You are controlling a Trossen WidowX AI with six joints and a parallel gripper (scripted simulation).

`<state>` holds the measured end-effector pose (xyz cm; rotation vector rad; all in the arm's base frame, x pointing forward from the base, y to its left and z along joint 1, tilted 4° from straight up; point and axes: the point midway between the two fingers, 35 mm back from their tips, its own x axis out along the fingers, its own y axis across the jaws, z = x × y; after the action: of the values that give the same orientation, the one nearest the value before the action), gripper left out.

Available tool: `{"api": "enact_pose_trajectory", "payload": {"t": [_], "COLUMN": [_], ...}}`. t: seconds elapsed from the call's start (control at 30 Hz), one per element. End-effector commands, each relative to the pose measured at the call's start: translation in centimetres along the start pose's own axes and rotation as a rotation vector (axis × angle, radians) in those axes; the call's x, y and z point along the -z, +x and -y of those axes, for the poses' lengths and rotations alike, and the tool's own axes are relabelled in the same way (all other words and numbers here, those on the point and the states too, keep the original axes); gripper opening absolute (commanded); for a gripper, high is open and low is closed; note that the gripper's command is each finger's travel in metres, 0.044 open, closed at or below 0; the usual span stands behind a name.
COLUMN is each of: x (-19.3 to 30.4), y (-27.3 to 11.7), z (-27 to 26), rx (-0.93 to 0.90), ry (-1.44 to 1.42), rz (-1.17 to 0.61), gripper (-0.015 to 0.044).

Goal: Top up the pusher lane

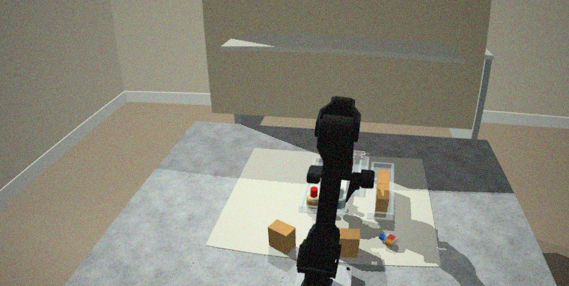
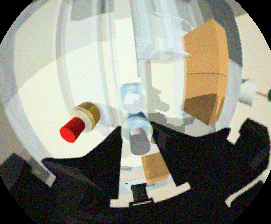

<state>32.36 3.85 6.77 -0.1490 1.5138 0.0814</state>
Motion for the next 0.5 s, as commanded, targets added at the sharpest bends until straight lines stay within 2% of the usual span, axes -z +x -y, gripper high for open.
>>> {"api": "enact_pose_trajectory", "payload": {"t": [0.0,0.47], "x": [-1.1,-1.64], "y": [-0.46,-0.76], "z": [-0.05,-0.06], "rx": [-0.003,-0.003], "ry": [-0.004,-0.004], "rz": [0.03,0.031], "gripper": [0.0,0.0]}}
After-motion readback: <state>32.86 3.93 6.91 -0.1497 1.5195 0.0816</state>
